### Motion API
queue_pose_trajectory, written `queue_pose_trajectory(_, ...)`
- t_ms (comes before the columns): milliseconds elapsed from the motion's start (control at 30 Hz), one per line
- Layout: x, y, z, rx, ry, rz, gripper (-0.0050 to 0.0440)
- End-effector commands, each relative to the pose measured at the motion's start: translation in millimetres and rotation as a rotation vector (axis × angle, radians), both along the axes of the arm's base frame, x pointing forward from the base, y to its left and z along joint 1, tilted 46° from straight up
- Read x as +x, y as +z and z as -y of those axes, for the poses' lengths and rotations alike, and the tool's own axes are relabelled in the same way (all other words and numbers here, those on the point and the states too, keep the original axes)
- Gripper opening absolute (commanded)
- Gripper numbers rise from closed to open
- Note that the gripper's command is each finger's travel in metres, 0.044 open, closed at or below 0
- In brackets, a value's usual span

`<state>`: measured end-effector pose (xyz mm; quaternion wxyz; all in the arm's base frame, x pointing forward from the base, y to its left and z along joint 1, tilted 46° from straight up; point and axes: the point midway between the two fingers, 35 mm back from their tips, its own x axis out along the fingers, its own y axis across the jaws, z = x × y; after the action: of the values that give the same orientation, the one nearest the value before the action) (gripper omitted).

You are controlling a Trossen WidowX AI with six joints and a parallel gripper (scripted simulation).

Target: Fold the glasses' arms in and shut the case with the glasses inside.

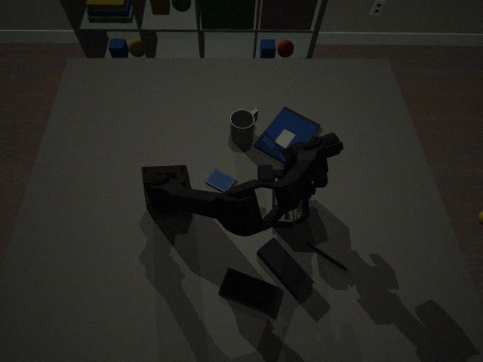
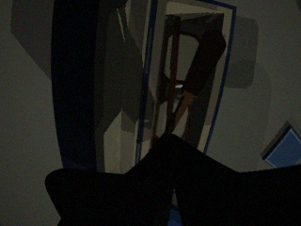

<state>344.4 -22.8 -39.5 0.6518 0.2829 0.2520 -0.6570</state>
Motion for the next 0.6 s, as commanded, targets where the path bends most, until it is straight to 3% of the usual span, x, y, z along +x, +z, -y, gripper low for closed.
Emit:
queue_pose_trajectory(0,-1.0,4.8,4.4,-0.002,-0.003,0.005,0.0)
queue_pose_trajectory(567,-3.0,13.9,17.1,-0.002,-0.003,0.005,0.0)
